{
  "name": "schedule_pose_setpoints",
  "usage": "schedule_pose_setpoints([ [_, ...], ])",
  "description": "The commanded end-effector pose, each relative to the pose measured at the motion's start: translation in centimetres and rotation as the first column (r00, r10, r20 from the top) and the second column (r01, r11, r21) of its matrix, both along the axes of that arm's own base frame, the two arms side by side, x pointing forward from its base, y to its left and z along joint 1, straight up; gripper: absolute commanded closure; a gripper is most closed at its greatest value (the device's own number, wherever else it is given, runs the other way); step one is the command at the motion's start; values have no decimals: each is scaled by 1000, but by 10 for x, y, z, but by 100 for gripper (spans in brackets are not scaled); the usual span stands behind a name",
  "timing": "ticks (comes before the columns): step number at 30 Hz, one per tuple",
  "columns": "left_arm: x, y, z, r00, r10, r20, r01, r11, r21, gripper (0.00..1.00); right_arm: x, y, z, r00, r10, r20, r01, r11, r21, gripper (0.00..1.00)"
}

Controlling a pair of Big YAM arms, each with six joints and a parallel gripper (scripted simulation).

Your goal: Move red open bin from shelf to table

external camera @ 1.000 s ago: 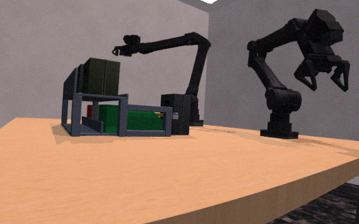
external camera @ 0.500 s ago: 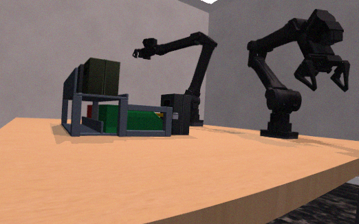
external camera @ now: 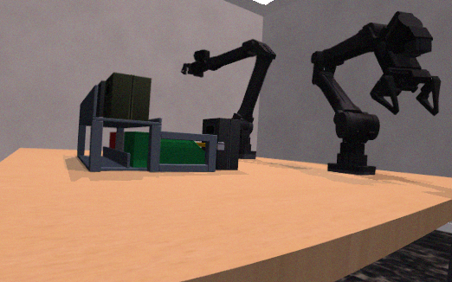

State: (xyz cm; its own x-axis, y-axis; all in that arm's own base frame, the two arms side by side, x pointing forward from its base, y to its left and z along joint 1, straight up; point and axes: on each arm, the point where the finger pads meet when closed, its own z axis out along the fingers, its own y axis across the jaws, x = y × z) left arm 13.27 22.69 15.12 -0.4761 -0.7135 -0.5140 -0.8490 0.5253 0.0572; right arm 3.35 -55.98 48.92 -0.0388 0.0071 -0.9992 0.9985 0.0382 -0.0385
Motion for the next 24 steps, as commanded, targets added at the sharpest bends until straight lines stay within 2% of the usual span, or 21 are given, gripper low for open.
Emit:
schedule_pose_setpoints([
  [1,5,8,18,1000,0,21,0,999,33,0,-11,9,11,1000,-10,27,10,1000,-10,0],
  [10,5,8,18,1000,0,21,0,999,33,0,-28,14,11,999,-30,37,30,1000,-7,0],
  [24,6,8,19,1000,-2,21,2,999,34,0,-31,15,11,999,-32,39,32,999,-7,0],
])
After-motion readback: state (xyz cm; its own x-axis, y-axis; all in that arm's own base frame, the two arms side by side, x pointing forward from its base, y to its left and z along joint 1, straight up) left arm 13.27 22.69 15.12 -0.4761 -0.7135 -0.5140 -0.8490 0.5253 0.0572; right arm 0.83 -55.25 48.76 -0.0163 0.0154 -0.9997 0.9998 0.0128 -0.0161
